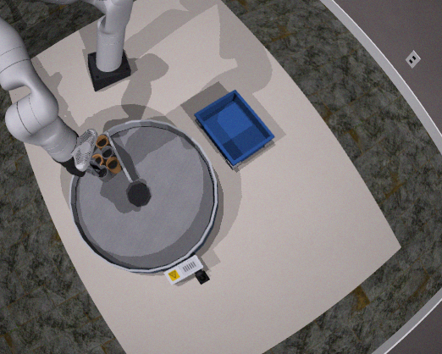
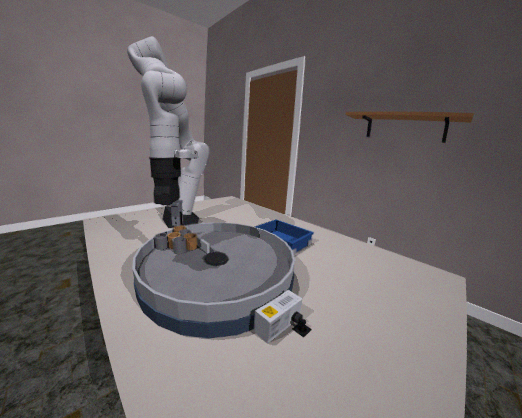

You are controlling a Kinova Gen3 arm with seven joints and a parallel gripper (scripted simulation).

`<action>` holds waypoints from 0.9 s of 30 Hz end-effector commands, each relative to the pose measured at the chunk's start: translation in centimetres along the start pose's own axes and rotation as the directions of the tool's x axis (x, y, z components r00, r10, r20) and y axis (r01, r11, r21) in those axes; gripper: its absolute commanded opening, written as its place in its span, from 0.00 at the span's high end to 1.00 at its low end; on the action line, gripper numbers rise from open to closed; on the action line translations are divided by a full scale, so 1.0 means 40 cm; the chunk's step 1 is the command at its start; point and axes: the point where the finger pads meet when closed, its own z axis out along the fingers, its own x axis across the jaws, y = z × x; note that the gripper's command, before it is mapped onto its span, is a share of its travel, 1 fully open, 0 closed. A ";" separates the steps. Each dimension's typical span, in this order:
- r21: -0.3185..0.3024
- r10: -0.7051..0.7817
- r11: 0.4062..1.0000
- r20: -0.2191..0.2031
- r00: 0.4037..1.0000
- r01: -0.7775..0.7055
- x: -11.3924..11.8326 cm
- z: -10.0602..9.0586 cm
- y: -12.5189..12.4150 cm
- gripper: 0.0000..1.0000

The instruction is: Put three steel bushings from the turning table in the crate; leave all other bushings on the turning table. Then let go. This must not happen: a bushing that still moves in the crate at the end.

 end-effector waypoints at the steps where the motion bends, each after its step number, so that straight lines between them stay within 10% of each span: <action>1: -0.003 -0.003 1.000 0.000 1.000 0.003 0.001 0.000 0.005 0.66; 27: -0.009 -0.007 1.000 0.002 1.000 0.007 0.002 0.001 0.012 0.66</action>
